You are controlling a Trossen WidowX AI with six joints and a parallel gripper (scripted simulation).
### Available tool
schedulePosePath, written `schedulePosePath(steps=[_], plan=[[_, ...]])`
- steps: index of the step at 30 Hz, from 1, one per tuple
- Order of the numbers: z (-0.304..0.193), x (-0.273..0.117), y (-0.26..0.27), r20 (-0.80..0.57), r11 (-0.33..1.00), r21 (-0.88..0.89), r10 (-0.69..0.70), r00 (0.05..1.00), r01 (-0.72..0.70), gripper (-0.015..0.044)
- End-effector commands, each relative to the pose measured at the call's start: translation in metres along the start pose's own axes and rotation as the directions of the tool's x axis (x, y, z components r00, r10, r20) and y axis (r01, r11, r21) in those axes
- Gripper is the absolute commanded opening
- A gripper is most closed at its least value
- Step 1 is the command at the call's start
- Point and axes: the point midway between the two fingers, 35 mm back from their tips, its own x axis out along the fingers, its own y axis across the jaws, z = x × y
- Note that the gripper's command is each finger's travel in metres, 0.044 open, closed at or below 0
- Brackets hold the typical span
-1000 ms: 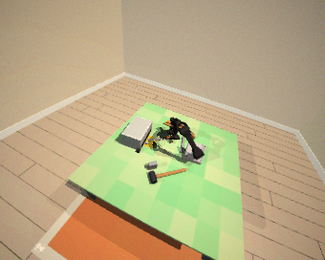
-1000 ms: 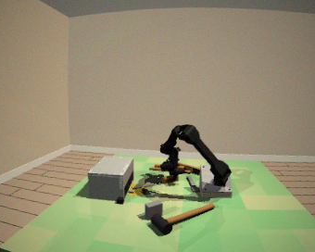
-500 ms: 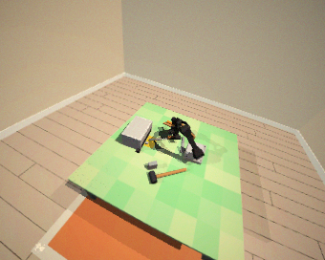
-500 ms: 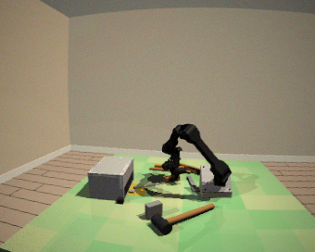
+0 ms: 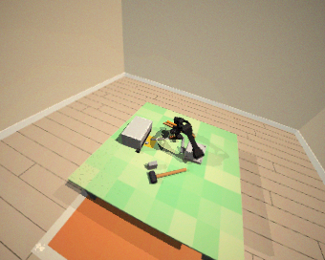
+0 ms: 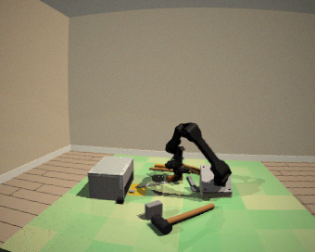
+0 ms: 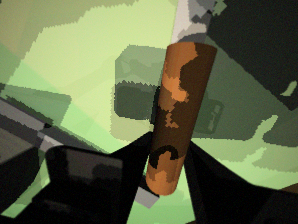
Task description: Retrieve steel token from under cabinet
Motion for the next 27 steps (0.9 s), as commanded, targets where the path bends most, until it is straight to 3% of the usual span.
schedulePosePath(steps=[1,27], plan=[[-0.006,-0.001,0.0,0.004,1.0,-0.002,-0.003,1.0,0.003,0.0],[-0.023,-0.001,0.0,0.004,0.994,-0.109,-0.002,1.0,0.003,0.0]])
